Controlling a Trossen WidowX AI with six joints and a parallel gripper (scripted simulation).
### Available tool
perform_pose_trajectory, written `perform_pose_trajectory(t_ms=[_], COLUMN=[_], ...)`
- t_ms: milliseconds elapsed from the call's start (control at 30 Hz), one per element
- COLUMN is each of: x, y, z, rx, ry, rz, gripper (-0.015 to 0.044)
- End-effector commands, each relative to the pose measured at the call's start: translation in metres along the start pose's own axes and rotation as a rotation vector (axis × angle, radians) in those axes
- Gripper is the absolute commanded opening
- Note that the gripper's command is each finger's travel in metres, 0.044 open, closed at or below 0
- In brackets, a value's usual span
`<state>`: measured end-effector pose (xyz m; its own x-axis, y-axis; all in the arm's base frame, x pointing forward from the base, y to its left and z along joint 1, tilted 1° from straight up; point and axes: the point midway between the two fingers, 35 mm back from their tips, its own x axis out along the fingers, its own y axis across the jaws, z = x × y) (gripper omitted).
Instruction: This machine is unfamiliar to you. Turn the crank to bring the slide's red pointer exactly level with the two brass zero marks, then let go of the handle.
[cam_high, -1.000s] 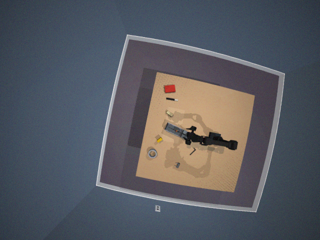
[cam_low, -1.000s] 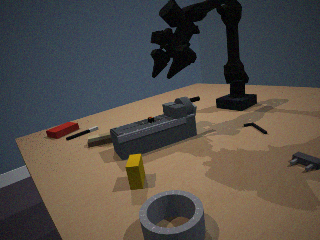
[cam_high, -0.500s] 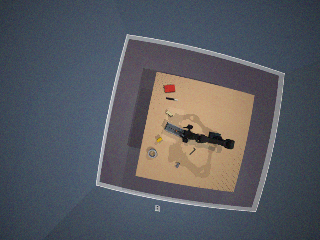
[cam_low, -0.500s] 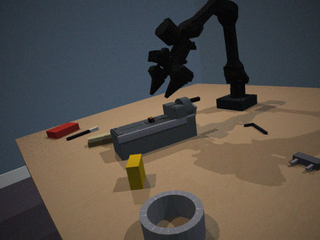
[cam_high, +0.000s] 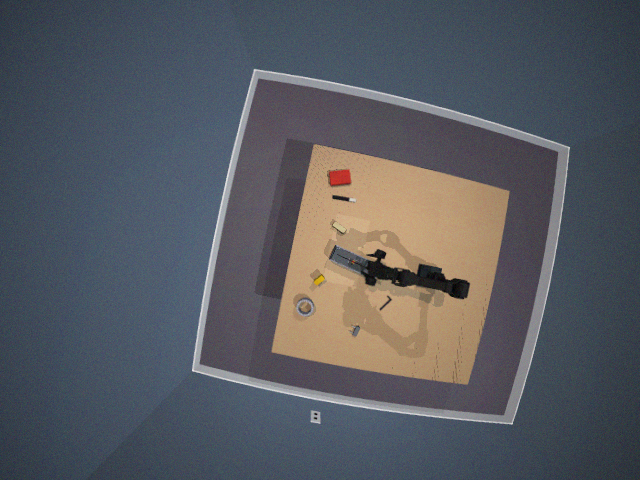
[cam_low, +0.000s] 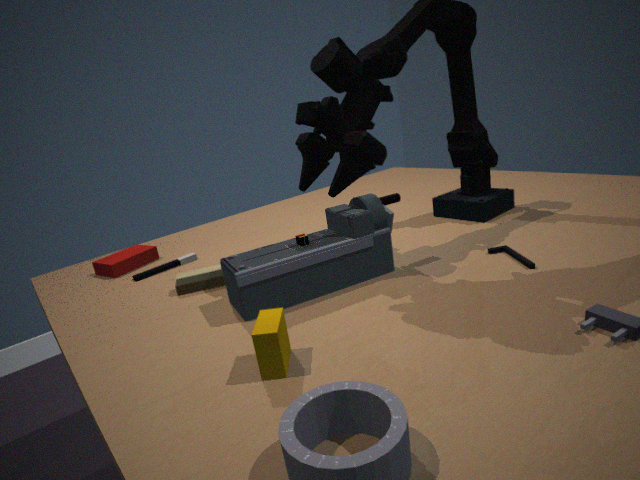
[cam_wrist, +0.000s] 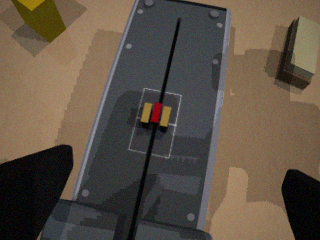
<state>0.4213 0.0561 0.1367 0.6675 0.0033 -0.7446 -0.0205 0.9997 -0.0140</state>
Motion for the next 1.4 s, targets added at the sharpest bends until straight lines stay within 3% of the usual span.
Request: perform_pose_trajectory(t_ms=[0,367,1033,1367], x=[0.0,-0.039,-0.107,-0.115], y=[0.001,0.0,0.005,0.004], z=[0.0,0.032,-0.044,-0.065], rx=[-0.004,0.0,0.06,0.075], ry=[0.001,0.0,-0.05,-0.064], rz=[0.006,0.0,-0.043,-0.051], gripper=[0.044,0.044,0.044,0.044])
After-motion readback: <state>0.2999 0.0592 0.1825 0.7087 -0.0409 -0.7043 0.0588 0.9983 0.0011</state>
